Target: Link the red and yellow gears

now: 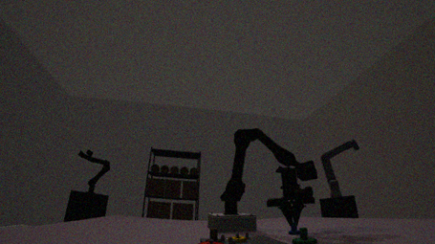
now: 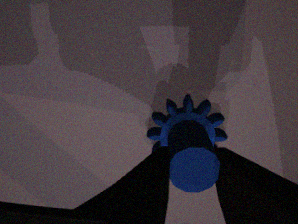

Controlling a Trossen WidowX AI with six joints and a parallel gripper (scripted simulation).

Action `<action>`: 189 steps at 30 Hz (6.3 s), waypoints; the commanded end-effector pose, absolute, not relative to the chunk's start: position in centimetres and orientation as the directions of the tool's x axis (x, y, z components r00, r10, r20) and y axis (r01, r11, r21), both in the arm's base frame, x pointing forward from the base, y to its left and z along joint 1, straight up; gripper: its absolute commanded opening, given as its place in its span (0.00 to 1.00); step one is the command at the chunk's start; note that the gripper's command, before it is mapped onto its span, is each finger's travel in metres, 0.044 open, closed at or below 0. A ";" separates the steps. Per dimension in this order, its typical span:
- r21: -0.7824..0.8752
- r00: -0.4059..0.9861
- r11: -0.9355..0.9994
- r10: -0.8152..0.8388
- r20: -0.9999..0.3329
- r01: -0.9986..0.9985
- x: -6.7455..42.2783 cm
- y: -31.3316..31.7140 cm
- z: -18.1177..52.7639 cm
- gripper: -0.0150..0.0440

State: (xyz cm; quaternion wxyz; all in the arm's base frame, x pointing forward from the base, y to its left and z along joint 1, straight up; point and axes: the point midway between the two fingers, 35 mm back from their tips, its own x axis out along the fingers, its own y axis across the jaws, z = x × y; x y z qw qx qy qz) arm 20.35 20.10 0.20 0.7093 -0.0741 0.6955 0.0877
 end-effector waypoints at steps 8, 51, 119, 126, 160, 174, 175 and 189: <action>0.015 0.019 0.974 0.020 -1.000 -0.225 20.6 20.4 1.4 0.25; 0.016 0.019 0.974 0.021 -1.000 -0.225 20.6 21.2 12.0 0.25; 0.012 0.022 0.976 0.017 -1.000 -0.219 27.5 11.9 11.3 0.25; 0.010 0.023 0.976 0.015 -1.000 -0.220 28.2 10.5 10.9 0.25; 0.000 0.028 0.975 0.006 -1.000 -0.222 30.3 3.1 8.8 0.25; -0.003 0.028 0.975 0.003 -1.000 -0.223 30.5 0.0 7.9 0.25; -0.003 0.028 0.975 0.003 -1.000 -0.223 30.5 -0.3 7.8 0.25; -0.006 0.028 0.975 0.000 -1.000 -0.224 30.4 -3.5 6.9 0.25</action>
